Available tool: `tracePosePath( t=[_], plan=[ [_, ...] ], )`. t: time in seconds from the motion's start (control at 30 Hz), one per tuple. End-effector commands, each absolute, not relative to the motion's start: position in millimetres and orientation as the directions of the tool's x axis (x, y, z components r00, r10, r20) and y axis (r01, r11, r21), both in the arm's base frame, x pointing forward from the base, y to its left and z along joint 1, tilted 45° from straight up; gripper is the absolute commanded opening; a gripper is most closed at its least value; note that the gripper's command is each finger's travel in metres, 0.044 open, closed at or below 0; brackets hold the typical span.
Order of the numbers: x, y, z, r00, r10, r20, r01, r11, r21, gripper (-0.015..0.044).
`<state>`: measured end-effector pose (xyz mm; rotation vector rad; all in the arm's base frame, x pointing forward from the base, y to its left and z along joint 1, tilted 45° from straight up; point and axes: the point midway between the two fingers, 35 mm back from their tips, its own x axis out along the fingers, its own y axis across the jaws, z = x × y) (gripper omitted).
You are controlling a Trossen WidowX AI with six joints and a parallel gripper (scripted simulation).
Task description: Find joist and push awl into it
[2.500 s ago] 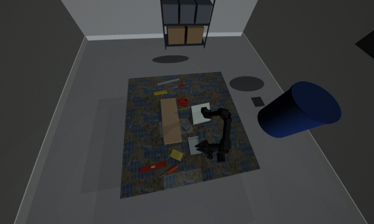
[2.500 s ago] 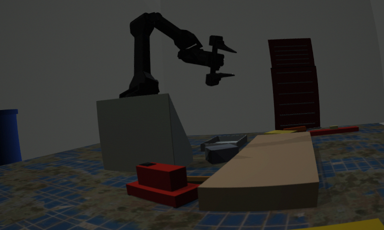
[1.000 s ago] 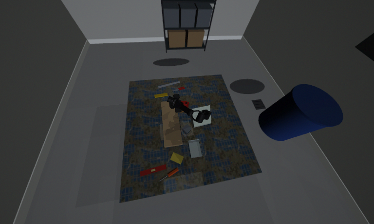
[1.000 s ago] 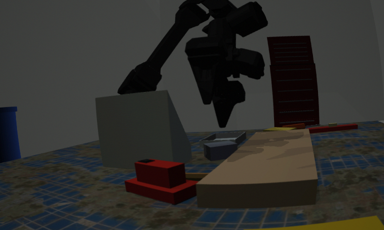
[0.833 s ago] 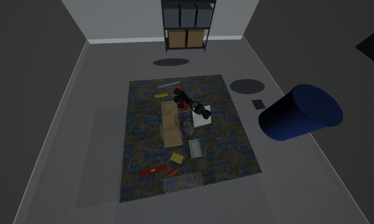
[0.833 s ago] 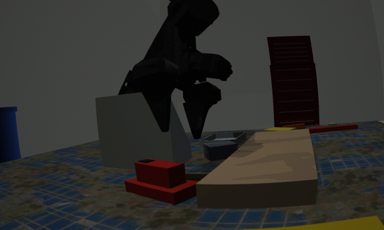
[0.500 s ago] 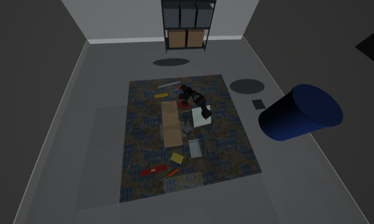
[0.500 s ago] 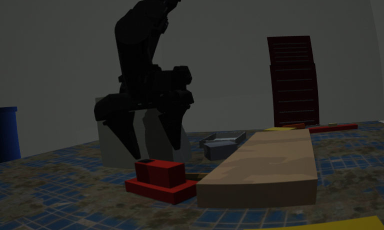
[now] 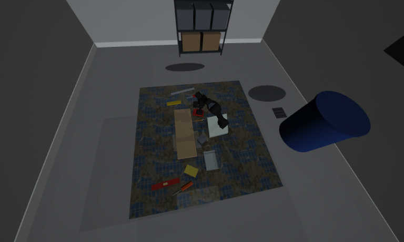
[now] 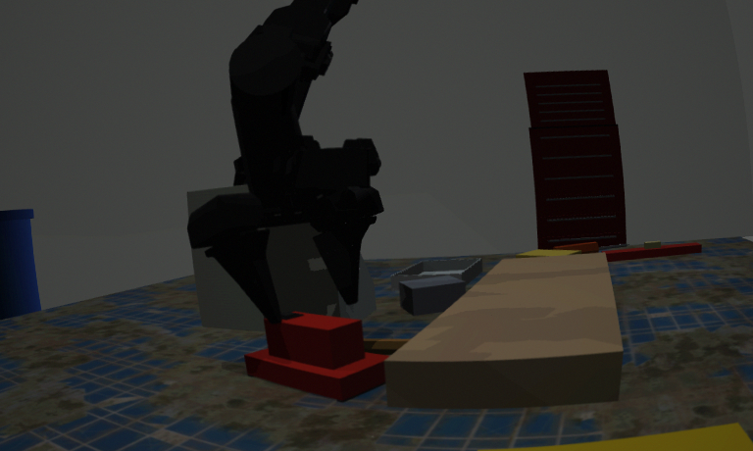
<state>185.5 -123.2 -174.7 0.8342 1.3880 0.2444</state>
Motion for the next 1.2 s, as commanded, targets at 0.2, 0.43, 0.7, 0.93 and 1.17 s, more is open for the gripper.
tracePosePath(
  t=[0.2, 0.43, 0.7, 0.93, 1.17],
  plan=[
    [185, -111, -186, 0.215, 0.613, -0.761, 0.316, 0.693, 0.648, 0.044],
    [185, -103, -194, 0.215, 0.613, -0.76, 0.316, 0.693, 0.648, 0.044],
    [183, -94, -201, 0.215, 0.614, -0.759, 0.316, 0.692, 0.649, 0.044],
    [183, -94, -202, 0.215, 0.614, -0.759, 0.316, 0.692, 0.649, 0.0341],
    [183, -94, -202, 0.215, 0.614, -0.759, 0.316, 0.692, 0.649, 0.0295]
  ],
)
